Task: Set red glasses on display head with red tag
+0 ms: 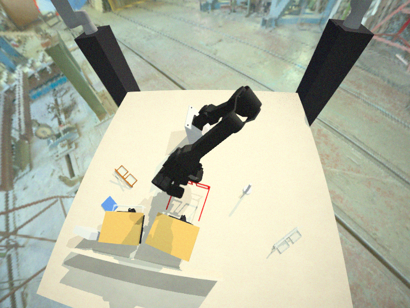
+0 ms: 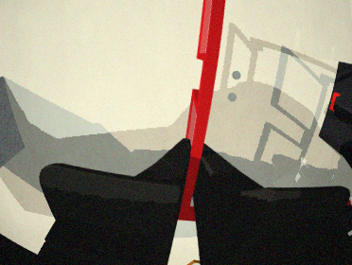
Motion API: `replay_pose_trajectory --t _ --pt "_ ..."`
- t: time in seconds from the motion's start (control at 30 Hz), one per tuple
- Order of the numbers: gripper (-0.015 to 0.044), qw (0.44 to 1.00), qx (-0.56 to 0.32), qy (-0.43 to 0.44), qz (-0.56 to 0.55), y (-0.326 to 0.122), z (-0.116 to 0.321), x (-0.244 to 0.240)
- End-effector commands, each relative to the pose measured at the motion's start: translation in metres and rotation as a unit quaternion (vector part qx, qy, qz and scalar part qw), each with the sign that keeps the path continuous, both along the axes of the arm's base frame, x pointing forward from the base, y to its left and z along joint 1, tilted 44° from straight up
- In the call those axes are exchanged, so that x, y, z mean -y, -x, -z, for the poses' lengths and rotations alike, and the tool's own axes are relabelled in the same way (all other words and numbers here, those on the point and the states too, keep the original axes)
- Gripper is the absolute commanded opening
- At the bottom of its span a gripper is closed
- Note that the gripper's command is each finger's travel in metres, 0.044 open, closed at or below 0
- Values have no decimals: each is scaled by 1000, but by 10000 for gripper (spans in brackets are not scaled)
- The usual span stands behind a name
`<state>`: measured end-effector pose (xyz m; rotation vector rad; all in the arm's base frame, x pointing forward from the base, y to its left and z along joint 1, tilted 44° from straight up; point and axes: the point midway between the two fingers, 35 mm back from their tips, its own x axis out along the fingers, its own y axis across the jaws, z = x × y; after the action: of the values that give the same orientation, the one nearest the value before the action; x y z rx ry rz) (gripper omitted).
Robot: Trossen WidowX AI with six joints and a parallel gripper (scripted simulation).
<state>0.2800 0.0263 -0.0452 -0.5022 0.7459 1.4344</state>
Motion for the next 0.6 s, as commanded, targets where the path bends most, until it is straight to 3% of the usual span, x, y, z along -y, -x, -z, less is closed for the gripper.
replay_pose_trajectory --t 0.0,0.57 --pt "0 1000 -3 -4 0 -7 1 0" --pt "0 1000 -4 -4 -2 -27 3 2"
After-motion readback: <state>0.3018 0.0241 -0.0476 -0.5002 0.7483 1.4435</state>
